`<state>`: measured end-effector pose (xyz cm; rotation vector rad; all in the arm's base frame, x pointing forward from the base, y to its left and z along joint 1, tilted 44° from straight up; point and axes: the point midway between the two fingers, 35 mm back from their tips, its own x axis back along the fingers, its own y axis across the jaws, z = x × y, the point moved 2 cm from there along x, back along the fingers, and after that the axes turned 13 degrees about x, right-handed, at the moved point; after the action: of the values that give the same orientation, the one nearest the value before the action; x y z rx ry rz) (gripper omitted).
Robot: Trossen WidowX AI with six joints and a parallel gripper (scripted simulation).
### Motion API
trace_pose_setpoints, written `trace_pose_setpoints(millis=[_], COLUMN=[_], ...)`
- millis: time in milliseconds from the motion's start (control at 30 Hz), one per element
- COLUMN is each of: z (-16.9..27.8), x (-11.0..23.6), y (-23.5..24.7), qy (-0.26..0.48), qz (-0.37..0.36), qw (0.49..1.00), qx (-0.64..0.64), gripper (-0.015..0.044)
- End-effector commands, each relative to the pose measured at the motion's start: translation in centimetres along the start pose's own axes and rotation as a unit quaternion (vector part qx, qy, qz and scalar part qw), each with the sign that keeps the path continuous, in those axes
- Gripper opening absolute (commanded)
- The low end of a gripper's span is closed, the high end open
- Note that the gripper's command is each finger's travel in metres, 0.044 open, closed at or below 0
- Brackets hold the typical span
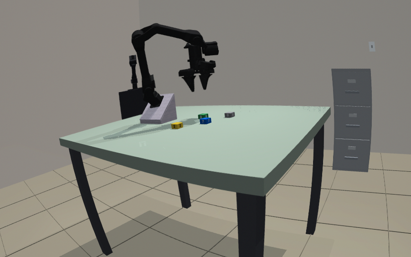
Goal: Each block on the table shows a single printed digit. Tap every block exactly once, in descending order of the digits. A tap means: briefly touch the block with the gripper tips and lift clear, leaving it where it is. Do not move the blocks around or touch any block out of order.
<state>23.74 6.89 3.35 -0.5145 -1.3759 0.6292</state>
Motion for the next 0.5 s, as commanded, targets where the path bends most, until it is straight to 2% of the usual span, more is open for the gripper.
trace_pose_setpoints(millis=[0,300,467], z=[-2.5,-11.7,-12.3], x=[0.5,0.3,0.2], y=[0.6,2.2,2.3], qy=[-0.002,-0.004,-0.004], qz=[-0.002,-0.002,-0.002], qw=[1.000,1.000,1.000], qx=[-0.003,-0.006,-0.006], gripper=[0.0400,0.0400,0.0400])
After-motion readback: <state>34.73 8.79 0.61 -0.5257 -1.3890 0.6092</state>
